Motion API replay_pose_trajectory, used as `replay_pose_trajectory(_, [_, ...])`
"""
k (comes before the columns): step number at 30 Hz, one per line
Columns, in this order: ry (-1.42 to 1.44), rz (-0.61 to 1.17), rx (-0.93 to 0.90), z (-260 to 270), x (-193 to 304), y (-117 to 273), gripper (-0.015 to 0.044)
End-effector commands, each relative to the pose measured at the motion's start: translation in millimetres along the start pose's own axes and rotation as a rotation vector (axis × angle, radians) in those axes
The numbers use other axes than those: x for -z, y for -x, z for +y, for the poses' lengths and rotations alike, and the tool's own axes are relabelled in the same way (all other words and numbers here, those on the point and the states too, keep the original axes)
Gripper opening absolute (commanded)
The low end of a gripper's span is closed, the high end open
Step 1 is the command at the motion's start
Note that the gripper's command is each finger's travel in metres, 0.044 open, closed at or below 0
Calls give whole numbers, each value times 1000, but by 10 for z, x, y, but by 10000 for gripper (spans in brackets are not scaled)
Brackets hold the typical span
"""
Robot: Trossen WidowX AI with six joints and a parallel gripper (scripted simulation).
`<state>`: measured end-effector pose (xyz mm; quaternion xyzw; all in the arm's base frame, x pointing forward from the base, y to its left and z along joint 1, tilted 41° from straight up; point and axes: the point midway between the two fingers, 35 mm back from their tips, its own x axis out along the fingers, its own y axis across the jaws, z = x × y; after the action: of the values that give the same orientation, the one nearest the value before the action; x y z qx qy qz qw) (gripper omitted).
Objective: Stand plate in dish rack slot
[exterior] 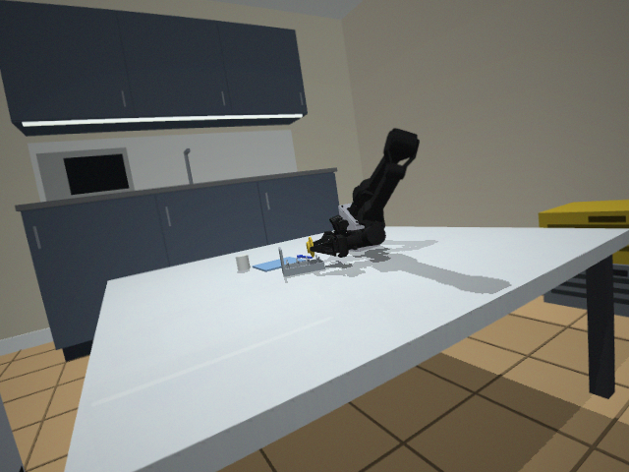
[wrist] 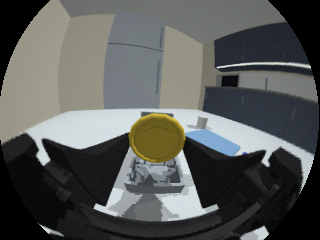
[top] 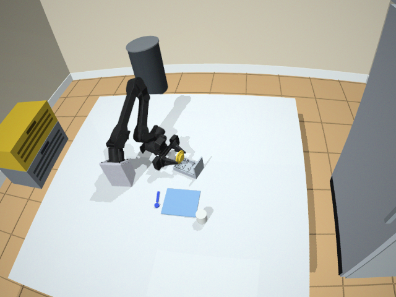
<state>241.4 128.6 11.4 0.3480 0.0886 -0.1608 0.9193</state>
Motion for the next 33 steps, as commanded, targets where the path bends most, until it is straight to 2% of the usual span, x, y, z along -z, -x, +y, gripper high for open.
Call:
replay_pose_trajectory(1, [4,3,0,0,101,-15,0])
replay_pose_trajectory(17, [6,11,-2,-3,171,-12,0])
replay_pose_trajectory(32, [3,11,-2,-3,173,-11,394])
replay_pose_trajectory(33, [3,11,-2,-3,173,-11,400])
